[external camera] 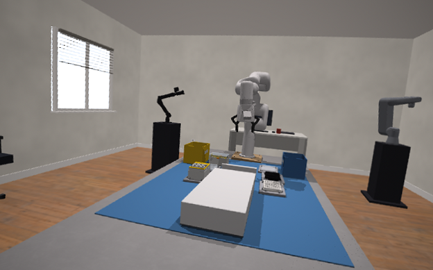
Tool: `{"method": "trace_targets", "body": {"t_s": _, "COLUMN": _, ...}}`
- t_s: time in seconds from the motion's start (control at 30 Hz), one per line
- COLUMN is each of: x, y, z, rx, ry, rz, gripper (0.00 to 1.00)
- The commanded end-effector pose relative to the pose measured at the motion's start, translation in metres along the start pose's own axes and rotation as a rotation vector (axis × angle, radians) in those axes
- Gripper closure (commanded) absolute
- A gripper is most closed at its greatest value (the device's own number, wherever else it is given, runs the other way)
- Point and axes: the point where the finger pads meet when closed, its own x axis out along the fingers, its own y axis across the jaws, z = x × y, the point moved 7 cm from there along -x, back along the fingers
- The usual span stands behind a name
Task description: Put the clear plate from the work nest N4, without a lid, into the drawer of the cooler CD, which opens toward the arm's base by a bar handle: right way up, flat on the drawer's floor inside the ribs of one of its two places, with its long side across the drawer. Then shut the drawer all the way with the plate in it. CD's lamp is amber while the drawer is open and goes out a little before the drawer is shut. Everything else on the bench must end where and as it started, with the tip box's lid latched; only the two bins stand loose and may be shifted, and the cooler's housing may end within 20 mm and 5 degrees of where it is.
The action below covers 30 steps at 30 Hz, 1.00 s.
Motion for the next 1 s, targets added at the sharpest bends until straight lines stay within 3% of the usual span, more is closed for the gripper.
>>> {"method": "trace_targets", "body": {"t_s": 0.0, "x": 0.0, "y": 0.001, "z": 0.004, "rx": 0.143, "ry": -0.007, "rz": 0.027, "gripper": 0.0}}
{"method": "trace_targets", "body": {"t_s": 0.2, "x": 0.001, "y": 0.002, "z": 0.007, "rx": 0.268, "ry": -0.012, "rz": 0.045, "gripper": 0.0}}
{"method": "trace_targets", "body": {"t_s": 0.63, "x": 0.001, "y": 0.002, "z": 0.007, "rx": 0.268, "ry": -0.012, "rz": 0.044, "gripper": 0.0}}
{"method": "trace_targets", "body": {"t_s": 0.67, "x": 0.005, "y": 0.003, "z": 0.004, "rx": 0.235, "ry": -0.013, "rz": 0.044, "gripper": 0.79}}
{"method": "trace_targets", "body": {"t_s": 0.97, "x": 0.041, "y": 0.01, "z": -0.021, "rx": -0.065, "ry": -0.019, "rz": 0.042, "gripper": 0.79}}
